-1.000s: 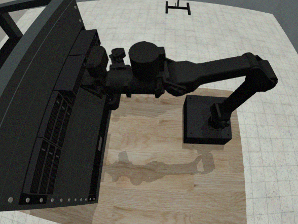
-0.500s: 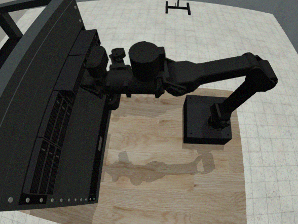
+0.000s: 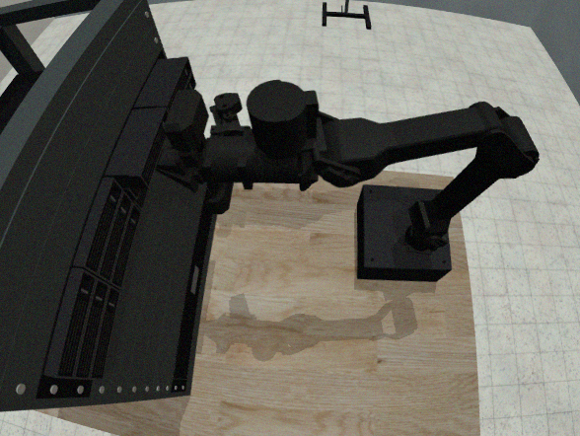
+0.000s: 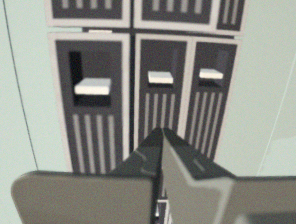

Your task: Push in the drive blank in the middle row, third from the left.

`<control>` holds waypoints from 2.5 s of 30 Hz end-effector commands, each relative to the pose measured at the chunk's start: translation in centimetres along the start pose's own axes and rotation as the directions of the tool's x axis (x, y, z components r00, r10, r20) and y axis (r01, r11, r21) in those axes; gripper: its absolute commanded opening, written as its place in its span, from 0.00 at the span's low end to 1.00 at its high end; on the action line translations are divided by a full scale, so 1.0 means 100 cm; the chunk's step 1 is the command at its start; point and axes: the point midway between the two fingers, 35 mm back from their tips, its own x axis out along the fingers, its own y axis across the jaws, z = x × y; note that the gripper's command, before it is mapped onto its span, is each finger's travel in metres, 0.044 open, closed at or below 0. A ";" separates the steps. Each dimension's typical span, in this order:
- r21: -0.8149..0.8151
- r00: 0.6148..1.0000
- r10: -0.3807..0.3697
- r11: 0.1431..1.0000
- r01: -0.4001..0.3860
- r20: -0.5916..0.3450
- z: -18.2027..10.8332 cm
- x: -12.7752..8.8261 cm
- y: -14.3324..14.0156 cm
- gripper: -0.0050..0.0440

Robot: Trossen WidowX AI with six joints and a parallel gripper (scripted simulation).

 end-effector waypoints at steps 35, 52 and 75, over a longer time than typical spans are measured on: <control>0.008 0.999 0.038 0.999 -0.038 -0.002 0.000 0.004 0.017 0.00; 0.008 0.999 0.038 0.999 -0.038 -0.002 0.000 0.009 0.018 0.00; 0.008 0.999 0.038 0.999 -0.038 -0.002 0.000 0.010 0.018 0.00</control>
